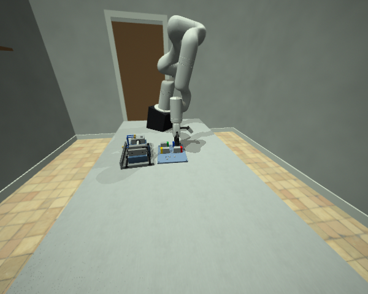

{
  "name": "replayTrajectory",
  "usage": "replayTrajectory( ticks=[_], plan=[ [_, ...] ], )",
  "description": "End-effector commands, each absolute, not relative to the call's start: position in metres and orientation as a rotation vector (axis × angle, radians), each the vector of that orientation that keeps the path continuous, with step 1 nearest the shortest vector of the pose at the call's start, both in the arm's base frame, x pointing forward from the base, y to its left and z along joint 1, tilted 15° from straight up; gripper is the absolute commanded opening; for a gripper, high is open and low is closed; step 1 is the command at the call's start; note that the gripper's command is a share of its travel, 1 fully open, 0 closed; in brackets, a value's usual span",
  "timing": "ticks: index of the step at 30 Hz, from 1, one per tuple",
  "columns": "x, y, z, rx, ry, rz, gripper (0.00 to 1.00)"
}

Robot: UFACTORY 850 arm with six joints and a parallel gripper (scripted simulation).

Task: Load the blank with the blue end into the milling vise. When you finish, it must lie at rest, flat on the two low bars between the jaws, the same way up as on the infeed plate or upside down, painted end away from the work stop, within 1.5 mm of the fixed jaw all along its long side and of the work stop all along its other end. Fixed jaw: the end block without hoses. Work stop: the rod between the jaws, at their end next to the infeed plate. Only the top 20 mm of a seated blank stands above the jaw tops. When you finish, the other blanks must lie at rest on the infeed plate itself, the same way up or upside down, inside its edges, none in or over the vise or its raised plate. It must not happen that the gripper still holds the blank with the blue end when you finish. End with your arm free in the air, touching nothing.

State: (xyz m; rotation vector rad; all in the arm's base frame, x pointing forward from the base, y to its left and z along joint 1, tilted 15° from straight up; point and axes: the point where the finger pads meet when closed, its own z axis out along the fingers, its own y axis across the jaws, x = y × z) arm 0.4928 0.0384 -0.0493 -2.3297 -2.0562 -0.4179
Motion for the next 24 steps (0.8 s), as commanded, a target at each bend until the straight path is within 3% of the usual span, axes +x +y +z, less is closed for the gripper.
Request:
replayTrajectory(
  ticks=[1, 11, 12, 24],
  plan=[
    [0.4933, 0.0382, -0.0484, -2.33, -2.057, -0.419, 0.63],
    [0.4932, 0.0382, -0.0482, -2.33, -2.057, -0.419, 0.63],
    [0.4933, 0.0382, -0.0482, -2.33, -2.057, -0.419, 0.0],
    [0.4933, 0.0382, -0.0482, -2.33, -2.057, -0.419, 0.0]
  ],
)
